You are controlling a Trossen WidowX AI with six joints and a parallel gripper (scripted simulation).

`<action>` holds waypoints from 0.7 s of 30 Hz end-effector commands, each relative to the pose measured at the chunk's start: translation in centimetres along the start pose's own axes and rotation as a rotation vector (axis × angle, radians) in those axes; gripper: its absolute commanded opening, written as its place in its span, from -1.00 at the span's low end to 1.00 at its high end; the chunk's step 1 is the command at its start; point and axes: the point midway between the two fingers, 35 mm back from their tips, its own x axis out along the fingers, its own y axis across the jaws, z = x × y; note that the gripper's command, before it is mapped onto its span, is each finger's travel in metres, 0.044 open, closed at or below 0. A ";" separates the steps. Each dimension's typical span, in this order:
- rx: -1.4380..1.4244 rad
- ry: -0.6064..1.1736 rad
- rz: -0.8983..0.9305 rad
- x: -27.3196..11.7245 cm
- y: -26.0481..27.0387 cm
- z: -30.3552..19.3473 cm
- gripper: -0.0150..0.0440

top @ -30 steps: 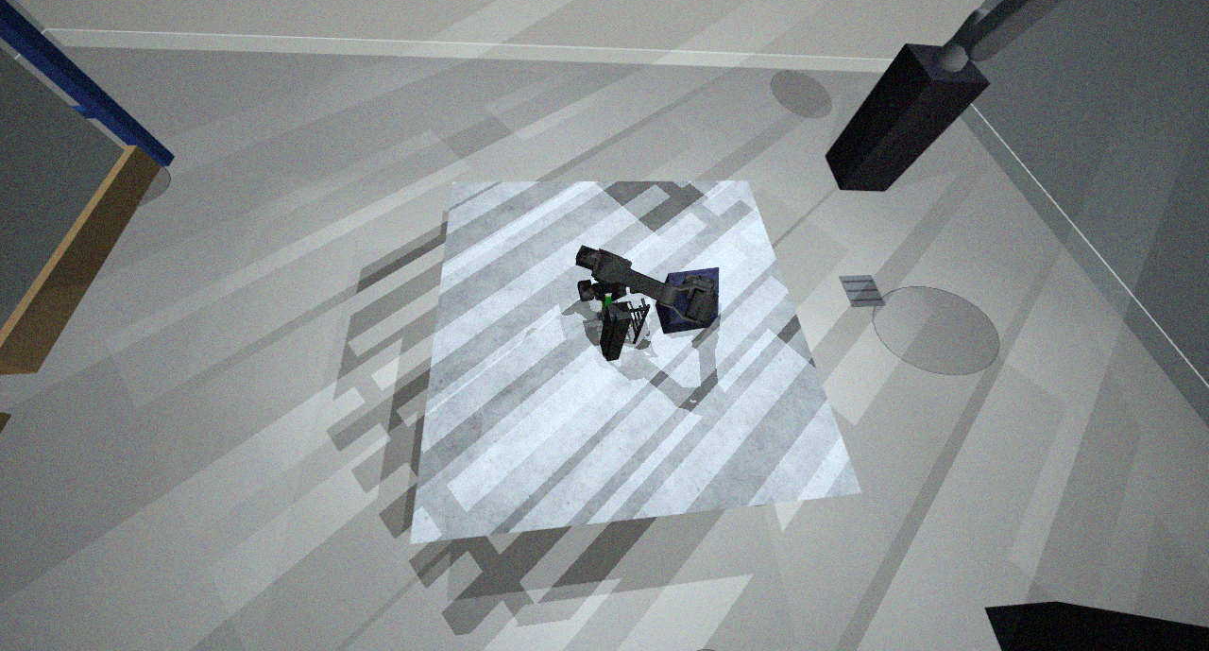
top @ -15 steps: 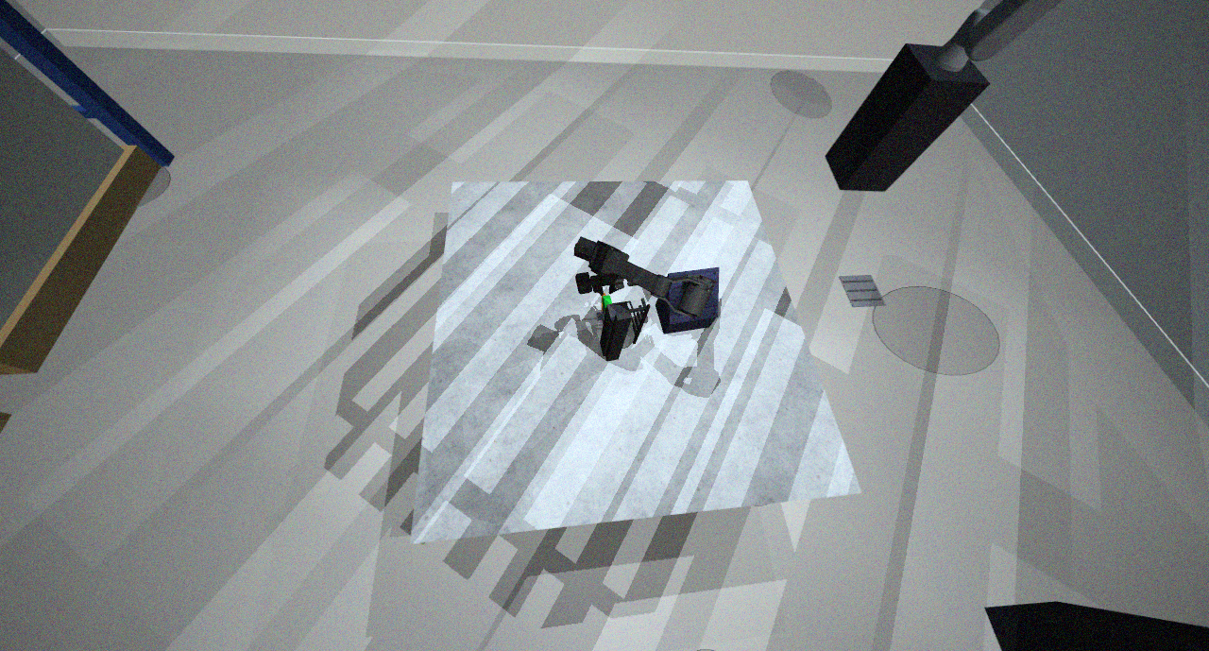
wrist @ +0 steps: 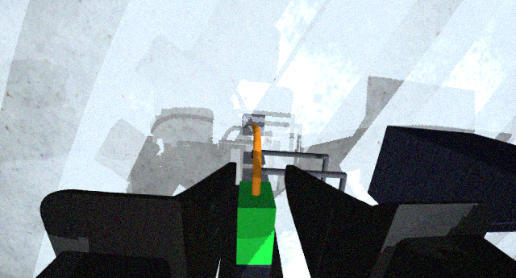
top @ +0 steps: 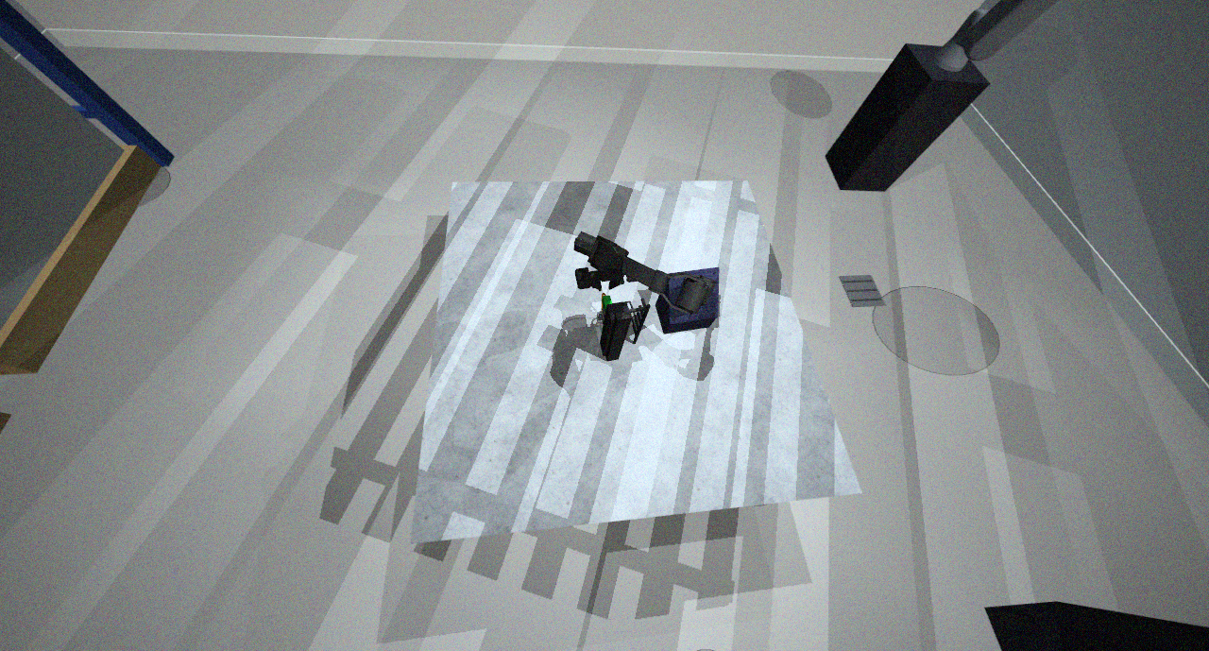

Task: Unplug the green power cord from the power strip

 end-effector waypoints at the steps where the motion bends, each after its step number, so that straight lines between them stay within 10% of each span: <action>1: 0.002 0.000 0.001 0.0 0.0 0.0 0.05; 21: -0.003 0.003 -0.001 -0.6 0.0 -1.5 0.05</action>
